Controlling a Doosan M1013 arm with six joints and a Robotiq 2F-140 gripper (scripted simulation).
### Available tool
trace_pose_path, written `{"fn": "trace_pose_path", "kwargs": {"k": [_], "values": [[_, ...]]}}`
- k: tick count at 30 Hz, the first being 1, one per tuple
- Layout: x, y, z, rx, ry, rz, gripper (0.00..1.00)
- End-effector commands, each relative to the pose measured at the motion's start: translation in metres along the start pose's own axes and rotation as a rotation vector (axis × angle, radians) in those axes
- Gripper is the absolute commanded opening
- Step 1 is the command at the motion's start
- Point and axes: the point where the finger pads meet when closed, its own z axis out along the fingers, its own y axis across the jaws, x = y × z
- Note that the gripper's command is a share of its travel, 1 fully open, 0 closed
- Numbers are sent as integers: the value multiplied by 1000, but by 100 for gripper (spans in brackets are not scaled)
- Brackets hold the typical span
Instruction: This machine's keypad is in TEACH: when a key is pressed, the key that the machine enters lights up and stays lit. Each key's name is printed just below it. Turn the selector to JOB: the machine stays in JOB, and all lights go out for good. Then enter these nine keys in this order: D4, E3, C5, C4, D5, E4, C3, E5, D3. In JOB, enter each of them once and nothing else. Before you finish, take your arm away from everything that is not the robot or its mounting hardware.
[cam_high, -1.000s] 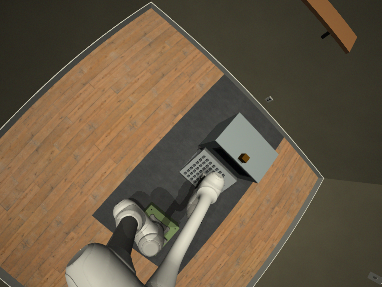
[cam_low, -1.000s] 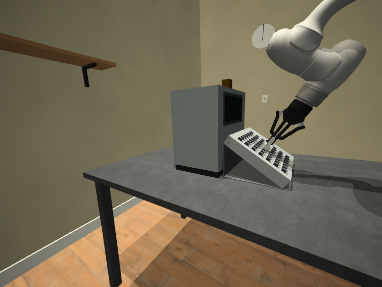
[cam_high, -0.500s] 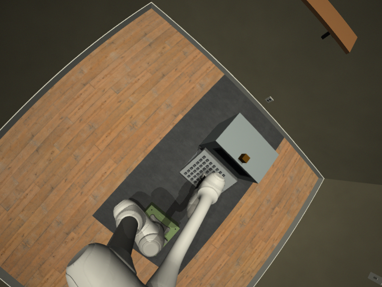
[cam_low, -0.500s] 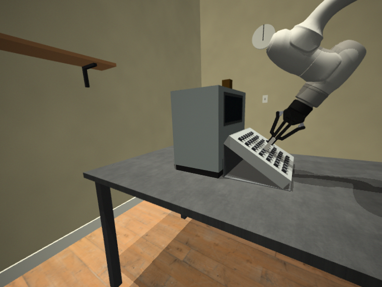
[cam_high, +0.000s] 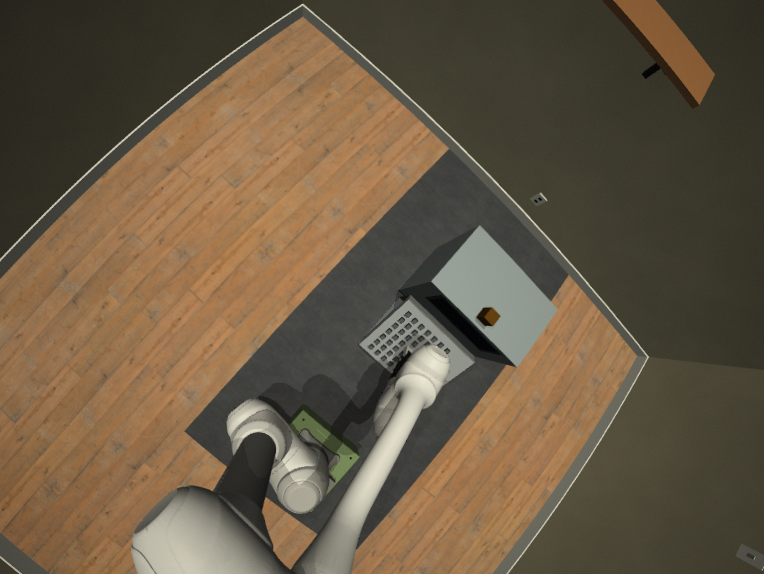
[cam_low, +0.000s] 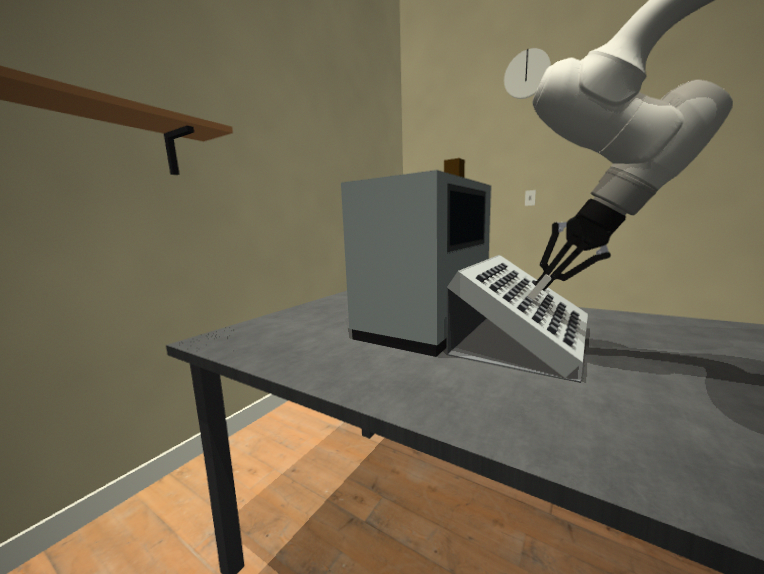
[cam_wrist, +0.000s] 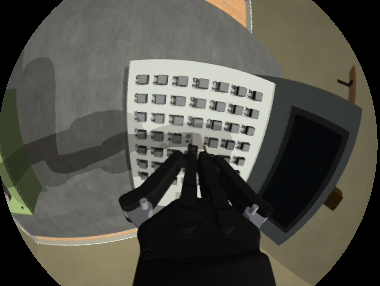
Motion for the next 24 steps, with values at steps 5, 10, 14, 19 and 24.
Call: {"fn": "trace_pose_path", "kwargs": {"k": [5, 10, 14, 19, 24], "values": [[0, 0, -3, 0, 0, 0, 0], [0, 0, -6, 0, 0, 0, 0], [0, 0, -11, 0, 0, 0, 0], [0, 0, -21, 0, 0, 0, 0], [0, 0, -30, 0, 0, 0, 0]]}}
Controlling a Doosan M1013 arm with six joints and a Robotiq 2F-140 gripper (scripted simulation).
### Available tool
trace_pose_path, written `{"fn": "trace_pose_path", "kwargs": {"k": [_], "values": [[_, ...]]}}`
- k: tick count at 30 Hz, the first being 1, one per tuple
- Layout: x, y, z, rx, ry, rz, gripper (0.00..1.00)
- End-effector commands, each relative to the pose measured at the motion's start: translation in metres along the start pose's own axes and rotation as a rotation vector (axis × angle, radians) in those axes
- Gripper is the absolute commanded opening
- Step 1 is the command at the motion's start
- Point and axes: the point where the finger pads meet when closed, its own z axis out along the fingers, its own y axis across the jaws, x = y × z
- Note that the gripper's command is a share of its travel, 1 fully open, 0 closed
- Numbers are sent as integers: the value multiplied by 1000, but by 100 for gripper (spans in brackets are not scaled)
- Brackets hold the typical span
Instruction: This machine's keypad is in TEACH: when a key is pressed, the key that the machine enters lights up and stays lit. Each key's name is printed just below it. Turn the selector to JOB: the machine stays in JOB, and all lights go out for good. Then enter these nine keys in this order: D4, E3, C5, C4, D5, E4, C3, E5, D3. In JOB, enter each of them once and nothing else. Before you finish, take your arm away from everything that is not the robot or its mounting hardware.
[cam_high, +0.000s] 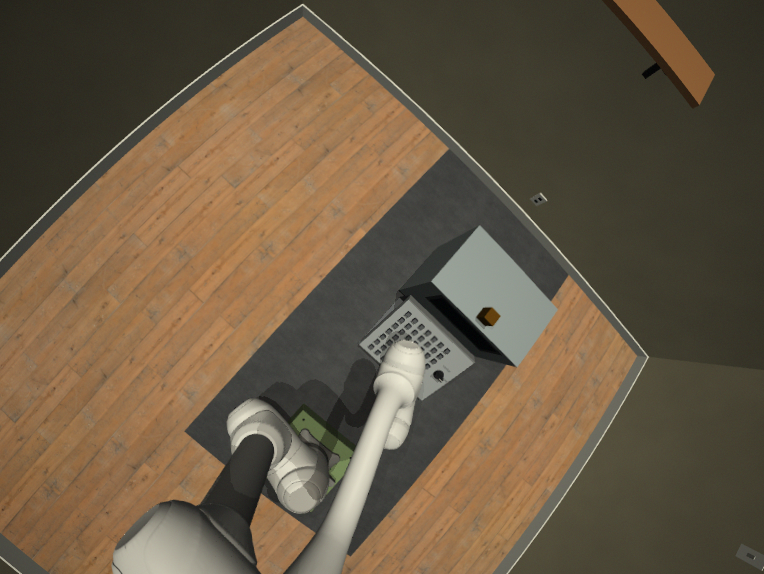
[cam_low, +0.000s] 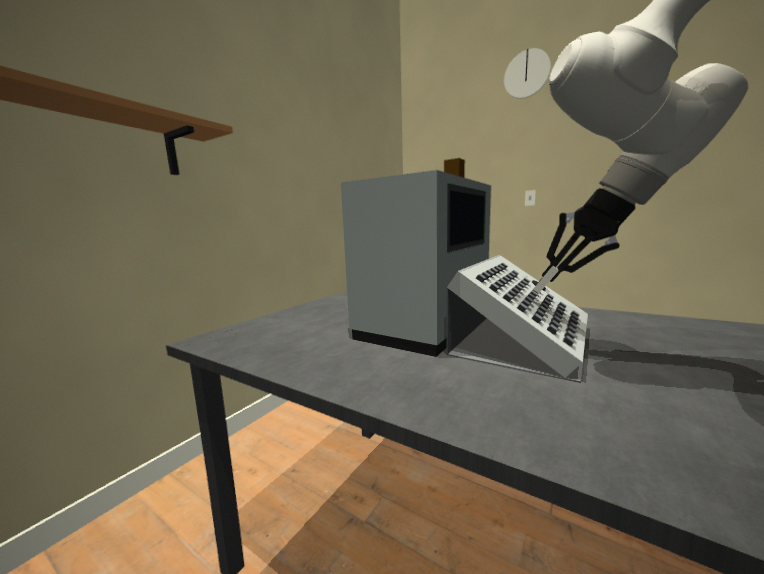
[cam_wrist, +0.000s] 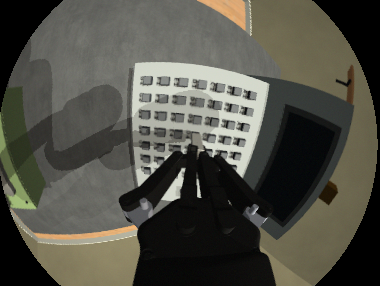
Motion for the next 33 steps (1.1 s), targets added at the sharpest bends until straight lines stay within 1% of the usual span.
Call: {"fn": "trace_pose_path", "kwargs": {"k": [1, 15, 18, 20, 25, 27, 33], "values": [[0, 0, -9, 0, 0, 0, 0], [1, 3, -14, 0, 0, 0, 0], [8, 17, -14, 0, 0, 0, 0], [8, 17, -14, 0, 0, 0, 0], [28, 56, -14, 0, 0, 0, 0], [33, 66, -14, 0, 0, 0, 0], [34, 68, -13, 0, 0, 0, 0]]}}
